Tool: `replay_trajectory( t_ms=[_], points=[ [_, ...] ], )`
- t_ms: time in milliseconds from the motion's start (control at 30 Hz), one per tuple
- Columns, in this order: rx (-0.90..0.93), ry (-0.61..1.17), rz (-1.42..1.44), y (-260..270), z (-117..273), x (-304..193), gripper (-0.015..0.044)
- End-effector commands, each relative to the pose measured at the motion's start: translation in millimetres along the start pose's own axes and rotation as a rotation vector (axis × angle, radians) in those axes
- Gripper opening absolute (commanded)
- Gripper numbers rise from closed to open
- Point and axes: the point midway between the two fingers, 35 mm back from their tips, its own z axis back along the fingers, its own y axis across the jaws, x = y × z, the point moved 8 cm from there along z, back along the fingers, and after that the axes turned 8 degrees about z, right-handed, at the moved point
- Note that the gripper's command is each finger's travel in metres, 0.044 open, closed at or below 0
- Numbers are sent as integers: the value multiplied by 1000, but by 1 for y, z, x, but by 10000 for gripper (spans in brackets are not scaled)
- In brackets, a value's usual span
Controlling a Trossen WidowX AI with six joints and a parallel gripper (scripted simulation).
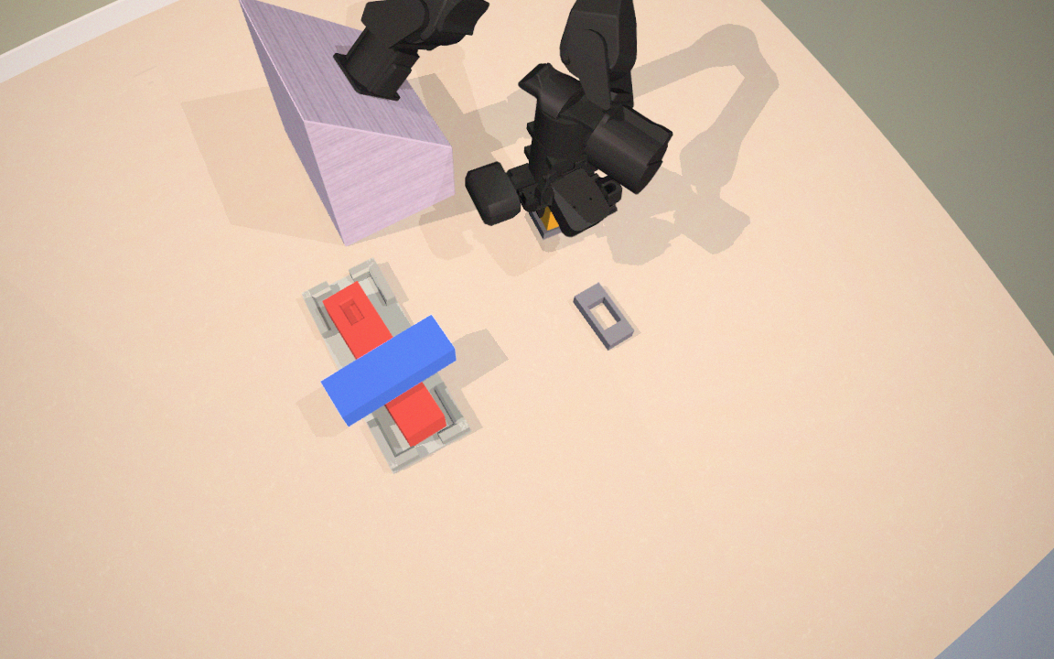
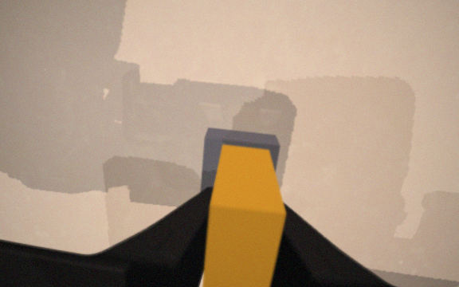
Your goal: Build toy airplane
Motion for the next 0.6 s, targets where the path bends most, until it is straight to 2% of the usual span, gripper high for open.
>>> replay_trajectory(
  t_ms=[0, 567],
  points=[
    [-16, -2, 14, 2, 9, 4, 0],
    [-27, -3, 9, -4, 59, 11, 0]
  ],
)
